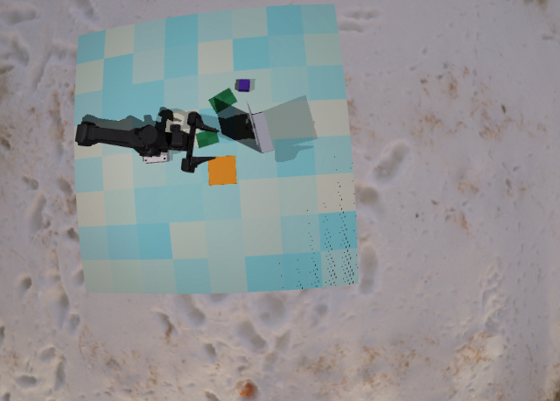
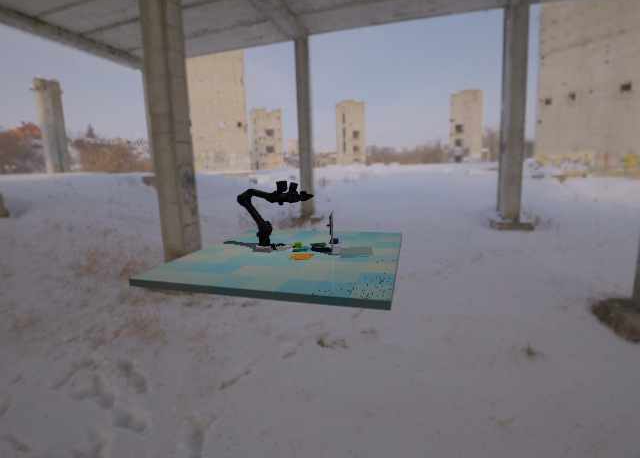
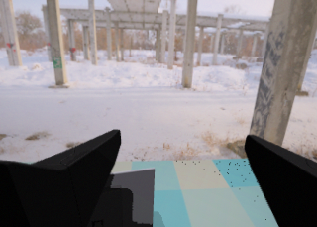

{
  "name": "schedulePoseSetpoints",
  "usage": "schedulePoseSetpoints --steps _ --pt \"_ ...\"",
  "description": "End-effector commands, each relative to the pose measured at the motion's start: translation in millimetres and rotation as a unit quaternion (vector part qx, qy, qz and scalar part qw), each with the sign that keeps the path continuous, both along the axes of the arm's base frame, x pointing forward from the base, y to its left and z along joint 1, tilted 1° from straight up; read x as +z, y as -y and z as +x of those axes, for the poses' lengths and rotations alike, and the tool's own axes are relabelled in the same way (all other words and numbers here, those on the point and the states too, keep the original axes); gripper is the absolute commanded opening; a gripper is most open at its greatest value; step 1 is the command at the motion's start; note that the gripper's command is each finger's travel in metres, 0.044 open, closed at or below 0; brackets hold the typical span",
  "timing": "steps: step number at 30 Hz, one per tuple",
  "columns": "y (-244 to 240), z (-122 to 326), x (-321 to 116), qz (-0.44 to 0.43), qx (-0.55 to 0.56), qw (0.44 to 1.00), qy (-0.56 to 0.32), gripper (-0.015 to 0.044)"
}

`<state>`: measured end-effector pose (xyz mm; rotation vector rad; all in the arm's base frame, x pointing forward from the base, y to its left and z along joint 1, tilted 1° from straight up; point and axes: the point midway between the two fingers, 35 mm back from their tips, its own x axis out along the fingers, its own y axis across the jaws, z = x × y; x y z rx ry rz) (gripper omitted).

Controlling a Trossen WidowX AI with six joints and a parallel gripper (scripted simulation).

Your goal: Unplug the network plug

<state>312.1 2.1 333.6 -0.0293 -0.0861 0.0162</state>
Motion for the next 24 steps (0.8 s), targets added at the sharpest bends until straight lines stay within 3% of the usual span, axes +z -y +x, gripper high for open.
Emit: schedulePoseSetpoints --steps 1,9,24 --pt "0 0 -1 0.003 0.001 1.0 0.0 0.0374" --pt "-6 18 -32 0.121 0.059 0.991 -0.011 0.0164" --pt "-16 26 -101 0.355 0.164 0.918 -0.072 0.0156"
